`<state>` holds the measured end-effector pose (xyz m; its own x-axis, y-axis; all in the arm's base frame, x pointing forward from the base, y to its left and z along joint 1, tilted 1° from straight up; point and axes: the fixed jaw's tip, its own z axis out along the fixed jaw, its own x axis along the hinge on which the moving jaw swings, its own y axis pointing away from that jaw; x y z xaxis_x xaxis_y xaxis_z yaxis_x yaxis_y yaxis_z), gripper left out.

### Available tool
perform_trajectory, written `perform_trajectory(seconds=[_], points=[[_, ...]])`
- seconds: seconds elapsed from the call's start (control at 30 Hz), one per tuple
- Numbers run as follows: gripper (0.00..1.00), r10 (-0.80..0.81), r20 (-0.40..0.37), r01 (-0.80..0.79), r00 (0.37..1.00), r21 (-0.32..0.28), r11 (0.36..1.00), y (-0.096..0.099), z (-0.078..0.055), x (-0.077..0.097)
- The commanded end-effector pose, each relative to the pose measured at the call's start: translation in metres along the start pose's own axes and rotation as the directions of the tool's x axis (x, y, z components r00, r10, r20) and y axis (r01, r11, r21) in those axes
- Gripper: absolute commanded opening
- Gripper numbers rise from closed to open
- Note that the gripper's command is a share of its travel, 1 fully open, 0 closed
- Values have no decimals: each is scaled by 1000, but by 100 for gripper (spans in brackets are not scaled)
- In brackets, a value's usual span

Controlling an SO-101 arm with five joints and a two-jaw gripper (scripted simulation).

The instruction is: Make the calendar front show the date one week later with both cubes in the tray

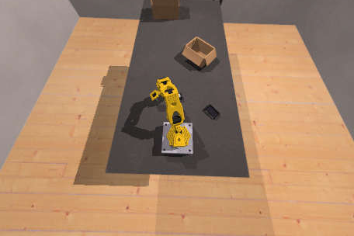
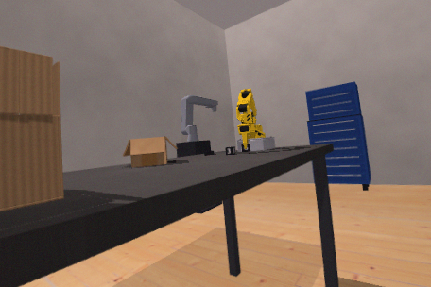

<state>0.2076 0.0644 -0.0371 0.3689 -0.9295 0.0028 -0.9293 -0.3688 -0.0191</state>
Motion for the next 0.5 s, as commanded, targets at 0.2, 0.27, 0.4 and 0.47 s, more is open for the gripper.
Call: perform_trajectory(seconds=[0.2,0.27,0.4,0.47], points=[[0,-3,3,3,1000,-19,1000,5,5,1],[0,-3,3,3,1000,-19,1000,5,7,1],[0,-3,3,3,1000,-19,1000,5,9,1],[0,-3,3,3,1000,-19,1000,5,10,1]])
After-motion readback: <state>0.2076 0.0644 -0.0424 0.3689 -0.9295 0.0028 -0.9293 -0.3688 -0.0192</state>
